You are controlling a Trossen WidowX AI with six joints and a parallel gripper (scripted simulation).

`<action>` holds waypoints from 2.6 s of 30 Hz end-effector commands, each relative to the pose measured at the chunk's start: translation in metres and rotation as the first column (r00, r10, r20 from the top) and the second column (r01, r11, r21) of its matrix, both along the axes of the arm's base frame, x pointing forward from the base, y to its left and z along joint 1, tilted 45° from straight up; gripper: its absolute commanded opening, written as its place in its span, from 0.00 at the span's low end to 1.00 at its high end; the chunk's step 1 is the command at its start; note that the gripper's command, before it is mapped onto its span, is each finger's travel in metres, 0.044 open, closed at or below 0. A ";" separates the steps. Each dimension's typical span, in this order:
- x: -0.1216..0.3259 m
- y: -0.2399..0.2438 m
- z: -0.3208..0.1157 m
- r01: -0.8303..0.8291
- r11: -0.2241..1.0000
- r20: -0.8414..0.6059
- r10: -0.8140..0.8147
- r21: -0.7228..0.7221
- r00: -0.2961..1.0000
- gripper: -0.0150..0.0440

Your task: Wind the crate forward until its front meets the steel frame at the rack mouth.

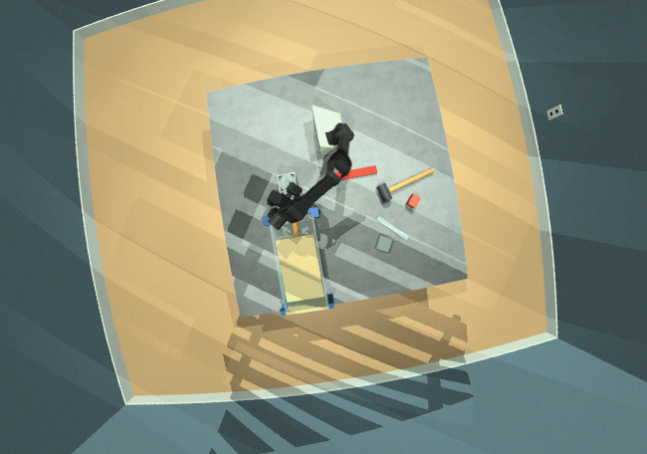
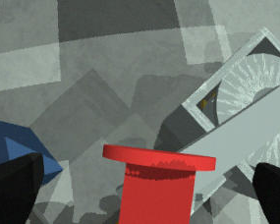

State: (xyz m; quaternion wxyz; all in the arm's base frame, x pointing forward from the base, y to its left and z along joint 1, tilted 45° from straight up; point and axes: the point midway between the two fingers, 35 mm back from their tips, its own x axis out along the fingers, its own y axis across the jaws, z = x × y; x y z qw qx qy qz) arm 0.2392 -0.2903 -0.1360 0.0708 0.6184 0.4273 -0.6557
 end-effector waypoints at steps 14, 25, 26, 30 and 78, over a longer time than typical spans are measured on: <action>0.003 0.005 -0.001 -0.004 1.000 0.004 0.004 0.010 1.000 1.00; 0.003 0.005 -0.001 -0.004 1.000 0.004 0.004 0.010 1.000 1.00; 0.003 0.005 -0.001 -0.004 1.000 0.004 0.004 0.010 1.000 1.00; 0.003 0.005 -0.001 -0.004 1.000 0.004 0.004 0.010 1.000 1.00; 0.000 0.000 0.000 0.000 1.000 0.000 0.000 0.000 1.000 0.51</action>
